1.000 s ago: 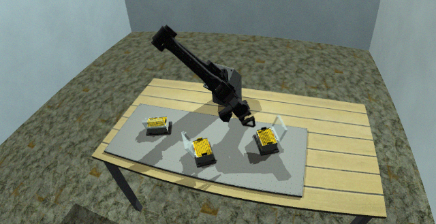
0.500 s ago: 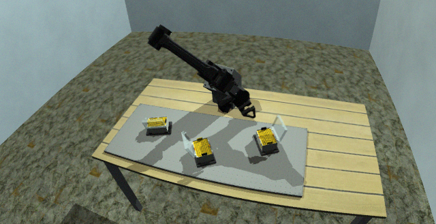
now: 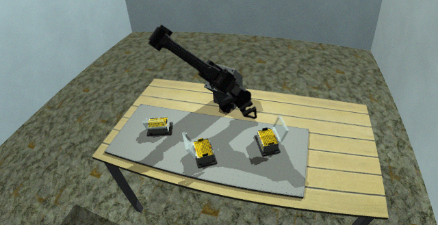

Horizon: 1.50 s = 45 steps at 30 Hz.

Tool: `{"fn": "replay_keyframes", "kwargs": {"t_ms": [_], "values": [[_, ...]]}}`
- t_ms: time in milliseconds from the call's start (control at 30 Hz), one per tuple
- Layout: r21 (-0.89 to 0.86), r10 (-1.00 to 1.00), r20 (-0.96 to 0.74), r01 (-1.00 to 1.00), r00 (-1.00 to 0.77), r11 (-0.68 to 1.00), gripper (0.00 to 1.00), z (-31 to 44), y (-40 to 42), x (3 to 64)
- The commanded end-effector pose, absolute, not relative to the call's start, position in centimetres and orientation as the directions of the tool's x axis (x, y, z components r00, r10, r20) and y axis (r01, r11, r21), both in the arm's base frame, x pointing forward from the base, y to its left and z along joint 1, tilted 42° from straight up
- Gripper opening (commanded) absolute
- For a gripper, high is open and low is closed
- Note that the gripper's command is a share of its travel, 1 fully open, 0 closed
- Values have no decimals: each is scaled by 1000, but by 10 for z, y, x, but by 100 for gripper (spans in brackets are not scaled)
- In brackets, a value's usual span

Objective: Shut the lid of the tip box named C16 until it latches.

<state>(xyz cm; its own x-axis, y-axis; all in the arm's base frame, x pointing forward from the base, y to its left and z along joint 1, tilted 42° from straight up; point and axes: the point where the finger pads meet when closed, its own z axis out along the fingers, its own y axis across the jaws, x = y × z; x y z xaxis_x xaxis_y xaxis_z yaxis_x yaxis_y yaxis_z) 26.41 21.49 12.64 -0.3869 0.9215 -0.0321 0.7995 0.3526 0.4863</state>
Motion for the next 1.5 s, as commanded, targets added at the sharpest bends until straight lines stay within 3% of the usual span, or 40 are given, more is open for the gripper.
{"fn": "replay_keyframes", "kwargs": {"t_ms": [0, 700, 933, 1467], "values": [[518, 931, -14, 794, -365, 319, 100, 146, 223, 279], [518, 931, -14, 794, -365, 319, 100, 146, 223, 279], [604, 975, 96, 791, -199, 102, 100, 157, 191, 286], [618, 972, 90, 777, -219, 118, 100, 213, 157, 316]]}}
